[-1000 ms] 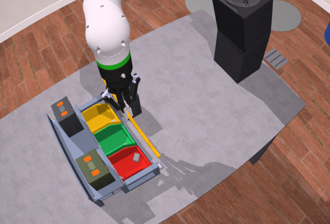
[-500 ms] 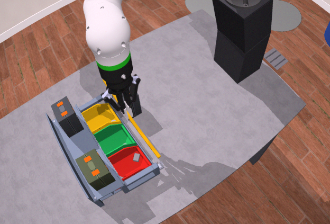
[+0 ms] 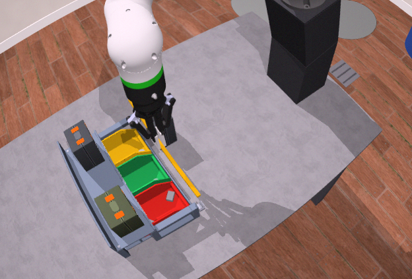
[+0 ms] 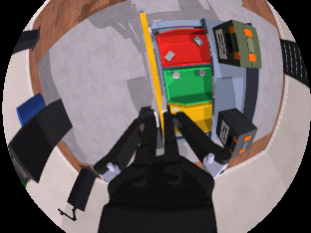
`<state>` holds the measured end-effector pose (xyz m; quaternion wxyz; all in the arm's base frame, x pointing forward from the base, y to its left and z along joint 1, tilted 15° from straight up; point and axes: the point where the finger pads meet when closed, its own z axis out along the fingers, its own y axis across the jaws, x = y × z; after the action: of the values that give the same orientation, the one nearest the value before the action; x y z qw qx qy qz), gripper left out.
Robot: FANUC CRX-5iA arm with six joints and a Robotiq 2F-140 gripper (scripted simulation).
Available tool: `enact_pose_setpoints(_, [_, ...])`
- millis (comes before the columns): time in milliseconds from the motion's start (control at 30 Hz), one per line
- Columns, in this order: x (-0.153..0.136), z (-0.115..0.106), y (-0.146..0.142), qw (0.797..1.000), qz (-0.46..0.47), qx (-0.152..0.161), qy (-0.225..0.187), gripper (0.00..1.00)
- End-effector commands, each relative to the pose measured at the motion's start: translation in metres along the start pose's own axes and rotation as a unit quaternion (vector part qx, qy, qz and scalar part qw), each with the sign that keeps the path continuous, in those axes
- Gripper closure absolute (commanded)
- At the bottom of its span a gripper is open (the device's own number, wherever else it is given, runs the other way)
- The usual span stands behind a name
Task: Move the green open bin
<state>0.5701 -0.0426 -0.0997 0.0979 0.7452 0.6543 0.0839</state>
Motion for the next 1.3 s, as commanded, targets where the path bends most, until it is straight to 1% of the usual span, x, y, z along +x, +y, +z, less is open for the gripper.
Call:
enact_pose_setpoints(0, [0.0, 0.0, 0.0, 1.0, 0.0, 0.0, 0.0, 1.0])
enact_pose_setpoints(167, [0.0, 0.0, -0.04, 1.0, 0.0, 0.0, 0.0, 1.0])
enact_pose_setpoints(567, [0.0, 0.0, -0.04, 1.0, 0.0, 0.0, 0.0, 1.0])
enact_pose_setpoints(733, [0.0, 0.001, -0.08, 1.0, 0.0, 0.0, 0.0, 1.0])
enact_pose_setpoints(1133, [0.0, 0.001, -0.08, 1.0, 0.0, 0.0, 0.0, 1.0])
enact_pose_setpoints(1267, [0.0, 0.001, -0.112, 1.0, 0.0, 0.0, 0.0, 1.0])
